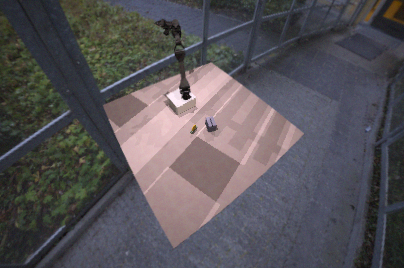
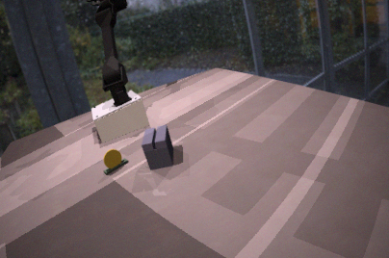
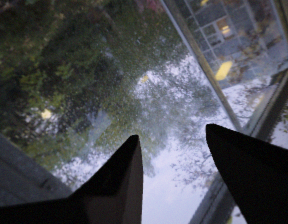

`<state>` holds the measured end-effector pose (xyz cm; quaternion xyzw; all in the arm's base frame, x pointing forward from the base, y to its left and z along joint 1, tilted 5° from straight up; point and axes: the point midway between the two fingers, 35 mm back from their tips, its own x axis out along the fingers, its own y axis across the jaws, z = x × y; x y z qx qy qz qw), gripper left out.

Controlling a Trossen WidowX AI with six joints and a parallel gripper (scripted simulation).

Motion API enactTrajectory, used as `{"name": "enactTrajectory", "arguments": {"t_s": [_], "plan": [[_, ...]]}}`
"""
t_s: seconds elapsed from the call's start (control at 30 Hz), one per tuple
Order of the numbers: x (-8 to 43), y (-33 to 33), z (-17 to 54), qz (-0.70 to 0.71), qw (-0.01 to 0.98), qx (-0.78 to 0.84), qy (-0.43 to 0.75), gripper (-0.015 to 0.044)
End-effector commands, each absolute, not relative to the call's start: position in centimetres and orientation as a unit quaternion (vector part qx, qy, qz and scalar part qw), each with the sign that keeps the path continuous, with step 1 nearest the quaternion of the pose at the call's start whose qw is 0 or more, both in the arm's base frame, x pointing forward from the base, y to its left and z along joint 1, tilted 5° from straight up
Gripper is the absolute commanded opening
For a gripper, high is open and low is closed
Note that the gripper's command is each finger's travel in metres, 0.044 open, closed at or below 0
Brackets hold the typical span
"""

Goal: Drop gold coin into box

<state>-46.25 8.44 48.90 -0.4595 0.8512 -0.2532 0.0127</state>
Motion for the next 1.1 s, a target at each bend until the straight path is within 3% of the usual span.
{"name": "enactTrajectory", "arguments": {"t_s": [0.0,0.47,0.67,1.07], "plan": [[-45.6,14.2,48.8,-0.348,0.017,-0.390,0.852,0.0161],[-37.4,34.5,46.4,-0.652,-0.059,-0.135,0.744,0.0161],[-30.6,41.1,45.8,-0.725,-0.142,-0.038,0.673,0.0161],[-14.4,50.6,40.7,-0.843,-0.324,0.098,0.419,0.0161]]}}
